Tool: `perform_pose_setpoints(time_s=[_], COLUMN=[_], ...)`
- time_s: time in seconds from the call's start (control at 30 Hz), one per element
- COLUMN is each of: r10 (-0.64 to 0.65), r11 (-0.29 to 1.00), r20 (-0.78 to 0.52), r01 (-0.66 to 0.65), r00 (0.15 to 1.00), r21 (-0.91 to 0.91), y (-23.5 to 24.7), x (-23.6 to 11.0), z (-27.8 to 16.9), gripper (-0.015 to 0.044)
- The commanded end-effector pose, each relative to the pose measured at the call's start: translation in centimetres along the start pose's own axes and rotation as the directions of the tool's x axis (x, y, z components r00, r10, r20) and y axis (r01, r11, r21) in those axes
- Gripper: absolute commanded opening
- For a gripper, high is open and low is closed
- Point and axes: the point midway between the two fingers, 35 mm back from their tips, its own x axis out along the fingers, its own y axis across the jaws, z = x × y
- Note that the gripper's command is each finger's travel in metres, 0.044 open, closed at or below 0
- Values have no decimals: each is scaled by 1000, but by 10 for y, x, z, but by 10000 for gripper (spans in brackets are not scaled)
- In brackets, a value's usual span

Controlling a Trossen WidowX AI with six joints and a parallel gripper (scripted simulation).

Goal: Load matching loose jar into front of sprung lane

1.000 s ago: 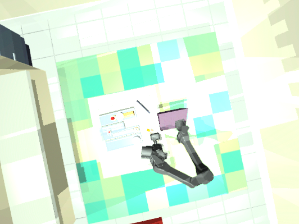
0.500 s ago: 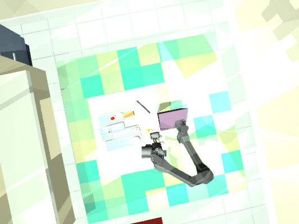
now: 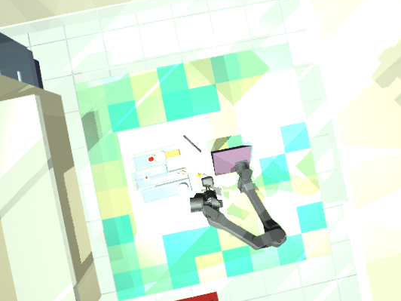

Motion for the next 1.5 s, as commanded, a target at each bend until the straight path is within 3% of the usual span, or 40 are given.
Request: perform_pose_setpoints(time_s=[0.0, 0.13, 0.33, 0.5, 1.13, 1.47], r10=[5, 5, 5, -1, -1, 0], r11=[1000, 1000, 1000, 1000, 1000, 1000], r20=[1, 1, 1, 2, -1, 0], r01=[-5, -5, -5, 1, 1, 0], r00=[1000, 1000, 1000, 1000, 1000, 1000], r21=[5, 5, 5, 5, 6, -2], y=[0, 0, 0, -1, -4, -24], x=[1, 1, 1, -10, -99, -96], z=[0, 0, 0, 3, 11, 28], gripper=[282, 177, 137, 6, 0, 0])
